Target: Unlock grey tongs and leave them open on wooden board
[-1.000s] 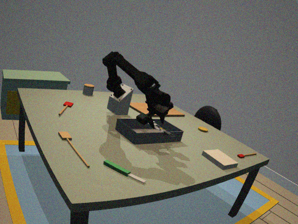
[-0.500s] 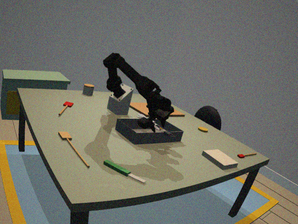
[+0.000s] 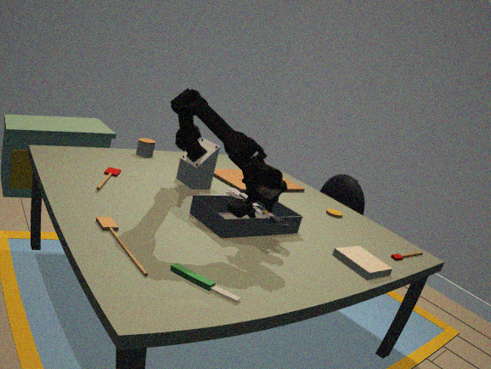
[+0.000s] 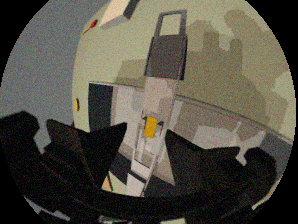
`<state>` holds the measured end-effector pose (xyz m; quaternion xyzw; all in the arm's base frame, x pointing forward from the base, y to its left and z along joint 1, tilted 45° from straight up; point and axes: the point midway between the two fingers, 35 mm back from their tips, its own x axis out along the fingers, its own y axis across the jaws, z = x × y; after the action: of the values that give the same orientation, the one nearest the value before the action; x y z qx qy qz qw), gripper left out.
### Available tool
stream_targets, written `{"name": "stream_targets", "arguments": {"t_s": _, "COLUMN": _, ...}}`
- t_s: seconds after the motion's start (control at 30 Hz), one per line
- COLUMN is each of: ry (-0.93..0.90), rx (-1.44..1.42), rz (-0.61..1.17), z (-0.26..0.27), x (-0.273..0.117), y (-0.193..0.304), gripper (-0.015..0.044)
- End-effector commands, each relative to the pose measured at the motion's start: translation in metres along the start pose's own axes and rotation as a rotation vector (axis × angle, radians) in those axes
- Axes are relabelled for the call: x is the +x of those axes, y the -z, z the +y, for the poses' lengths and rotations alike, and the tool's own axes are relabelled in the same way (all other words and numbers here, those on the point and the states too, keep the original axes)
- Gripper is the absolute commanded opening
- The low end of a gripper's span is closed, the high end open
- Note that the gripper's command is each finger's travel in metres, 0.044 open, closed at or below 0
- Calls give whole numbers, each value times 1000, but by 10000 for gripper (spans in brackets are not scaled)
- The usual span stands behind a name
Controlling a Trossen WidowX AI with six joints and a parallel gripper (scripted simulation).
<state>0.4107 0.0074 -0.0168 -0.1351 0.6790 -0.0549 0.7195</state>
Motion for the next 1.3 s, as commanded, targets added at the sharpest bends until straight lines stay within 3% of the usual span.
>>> {"name": "stream_targets", "arguments": {"t_s": 0.0, "ry": 0, "rx": 0, "rz": -1, "z": 0, "x": 0, "y": 0, "gripper": 208}}
{"name": "stream_targets", "arguments": {"t_s": 0.17, "ry": 0, "rx": 0, "rz": -1, "z": 0, "x": 0, "y": 0, "gripper": 76}}
{"name": "stream_targets", "arguments": {"t_s": 0.43, "ry": 0, "rx": 0, "rz": -1, "z": 0, "x": 0, "y": 0, "gripper": 23}}
{"name": "stream_targets", "arguments": {"t_s": 0.67, "ry": -1, "rx": 0, "rz": 0, "z": 4, "x": -8, "y": -1, "gripper": -150}}
{"name": "stream_targets", "arguments": {"t_s": 0.87, "ry": -6, "rx": -4, "rz": 8, "z": 37, "x": -64, "y": -1, "gripper": -150}}
{"name": "stream_targets", "arguments": {"t_s": 1.27, "ry": -1, "rx": -4, "rz": 10, "z": 38, "x": -67, "y": -1, "gripper": -150}}
